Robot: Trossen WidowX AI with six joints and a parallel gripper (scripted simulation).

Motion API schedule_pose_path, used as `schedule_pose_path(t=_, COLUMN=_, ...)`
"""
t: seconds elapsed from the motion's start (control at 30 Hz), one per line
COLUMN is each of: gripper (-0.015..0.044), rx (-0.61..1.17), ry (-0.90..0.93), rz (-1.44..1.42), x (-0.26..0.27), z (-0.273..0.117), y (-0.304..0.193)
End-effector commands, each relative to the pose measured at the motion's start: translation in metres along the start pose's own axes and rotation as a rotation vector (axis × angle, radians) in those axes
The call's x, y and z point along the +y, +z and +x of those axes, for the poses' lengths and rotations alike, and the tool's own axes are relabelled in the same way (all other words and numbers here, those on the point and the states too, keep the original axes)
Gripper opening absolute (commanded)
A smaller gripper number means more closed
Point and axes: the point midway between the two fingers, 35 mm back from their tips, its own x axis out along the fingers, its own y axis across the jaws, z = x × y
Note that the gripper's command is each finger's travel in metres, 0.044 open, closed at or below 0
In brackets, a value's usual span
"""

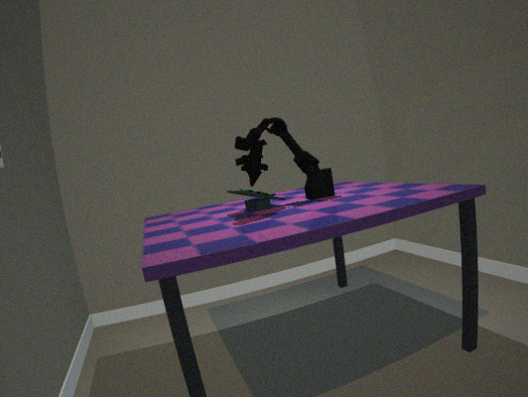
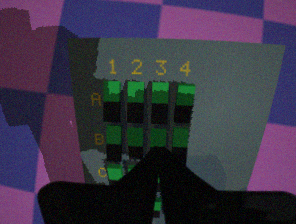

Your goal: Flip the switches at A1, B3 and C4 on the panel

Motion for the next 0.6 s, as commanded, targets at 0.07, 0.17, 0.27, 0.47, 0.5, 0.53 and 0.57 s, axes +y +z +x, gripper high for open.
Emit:
schedule_pose_path(t=0.07, gripper=0.0, rx=0.001, ry=0.001, rz=-0.004, x=0.0, z=0.007, y=0.0)
schedule_pose_path(t=0.17, gripper=0.0, rx=0.001, ry=0.001, rz=-0.004, x=0.0, z=0.01, y=0.0)
schedule_pose_path(t=0.27, gripper=0.0, rx=0.001, ry=0.0, rz=-0.004, x=0.0, z=0.015, y=0.0)
schedule_pose_path(t=0.47, gripper=0.0, rx=0.001, ry=0.0, rz=-0.004, x=0.0, z=0.019, y=0.0)
schedule_pose_path(t=0.5, gripper=0.0, rx=0.001, ry=0.0, rz=-0.004, x=0.0, z=0.019, y=0.0)
schedule_pose_path(t=0.53, gripper=0.0, rx=0.001, ry=0.0, rz=-0.004, x=0.0, z=0.019, y=0.0)
schedule_pose_path(t=0.57, gripper=0.0, rx=0.001, ry=0.0, rz=-0.004, x=0.0, z=0.019, y=0.0)
